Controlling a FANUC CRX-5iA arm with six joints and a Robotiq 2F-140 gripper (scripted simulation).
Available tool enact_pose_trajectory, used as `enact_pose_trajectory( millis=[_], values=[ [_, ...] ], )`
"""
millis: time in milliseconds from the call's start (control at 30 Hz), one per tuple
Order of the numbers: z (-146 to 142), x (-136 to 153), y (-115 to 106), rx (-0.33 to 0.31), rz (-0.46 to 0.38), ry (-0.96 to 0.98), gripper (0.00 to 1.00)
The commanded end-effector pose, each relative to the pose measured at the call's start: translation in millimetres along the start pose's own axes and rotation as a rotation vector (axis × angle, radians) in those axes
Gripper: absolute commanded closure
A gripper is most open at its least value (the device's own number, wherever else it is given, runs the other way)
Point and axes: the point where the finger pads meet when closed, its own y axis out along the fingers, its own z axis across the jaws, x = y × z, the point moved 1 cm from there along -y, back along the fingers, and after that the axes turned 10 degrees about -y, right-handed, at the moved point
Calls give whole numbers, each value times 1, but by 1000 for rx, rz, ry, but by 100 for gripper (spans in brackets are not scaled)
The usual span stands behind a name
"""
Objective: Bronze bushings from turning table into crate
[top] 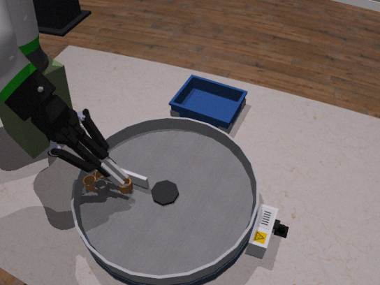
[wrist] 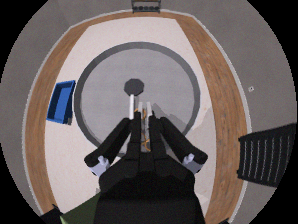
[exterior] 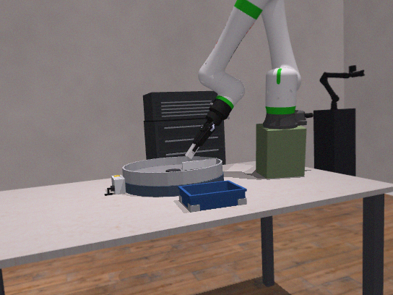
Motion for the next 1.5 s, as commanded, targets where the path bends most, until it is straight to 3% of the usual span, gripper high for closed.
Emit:
enact_pose_trajectory(
  millis=[0,1467],
  values=[
    [0,0,0,0,0,0,94],
    [-1,8,10,0,0,0,94]
  ],
)
